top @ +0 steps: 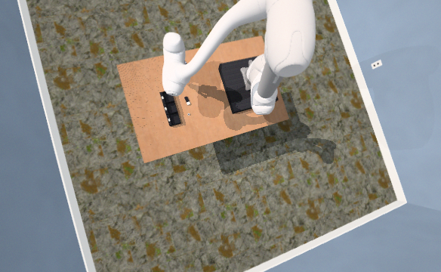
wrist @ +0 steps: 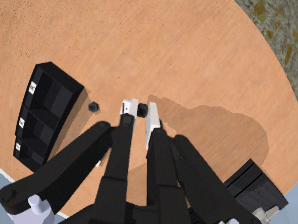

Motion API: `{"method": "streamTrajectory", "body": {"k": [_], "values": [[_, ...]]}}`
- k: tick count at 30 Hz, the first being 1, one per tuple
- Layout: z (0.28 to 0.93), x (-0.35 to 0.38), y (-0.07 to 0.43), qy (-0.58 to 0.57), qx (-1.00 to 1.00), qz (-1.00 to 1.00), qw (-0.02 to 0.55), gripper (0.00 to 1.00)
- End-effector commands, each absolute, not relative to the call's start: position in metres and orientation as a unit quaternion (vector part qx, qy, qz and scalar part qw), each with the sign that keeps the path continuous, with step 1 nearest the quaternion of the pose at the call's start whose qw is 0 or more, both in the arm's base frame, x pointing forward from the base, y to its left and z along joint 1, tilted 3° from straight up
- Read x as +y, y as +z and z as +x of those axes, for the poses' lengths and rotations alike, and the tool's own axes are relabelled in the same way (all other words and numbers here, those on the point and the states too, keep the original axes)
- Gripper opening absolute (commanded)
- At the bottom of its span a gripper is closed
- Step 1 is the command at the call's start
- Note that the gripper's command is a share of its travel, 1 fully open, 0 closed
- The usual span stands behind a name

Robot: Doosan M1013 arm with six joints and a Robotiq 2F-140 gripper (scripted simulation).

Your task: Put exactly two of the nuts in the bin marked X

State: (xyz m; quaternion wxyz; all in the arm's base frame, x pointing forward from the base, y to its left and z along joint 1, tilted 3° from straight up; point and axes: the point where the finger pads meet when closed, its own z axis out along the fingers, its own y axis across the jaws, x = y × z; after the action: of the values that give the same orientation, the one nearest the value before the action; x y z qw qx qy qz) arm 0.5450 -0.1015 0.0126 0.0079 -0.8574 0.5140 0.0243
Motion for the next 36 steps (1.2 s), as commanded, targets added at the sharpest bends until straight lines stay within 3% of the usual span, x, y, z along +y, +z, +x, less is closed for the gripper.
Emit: {"method": "streamTrajectory", "body": {"k": [1,36], "values": [[0.554,-0.088,0.016,0.022,0.514,-0.857,0.008,0.08],[0.629,0.082,0.020,0.022,0.514,-0.857,0.008,0.08]]}}
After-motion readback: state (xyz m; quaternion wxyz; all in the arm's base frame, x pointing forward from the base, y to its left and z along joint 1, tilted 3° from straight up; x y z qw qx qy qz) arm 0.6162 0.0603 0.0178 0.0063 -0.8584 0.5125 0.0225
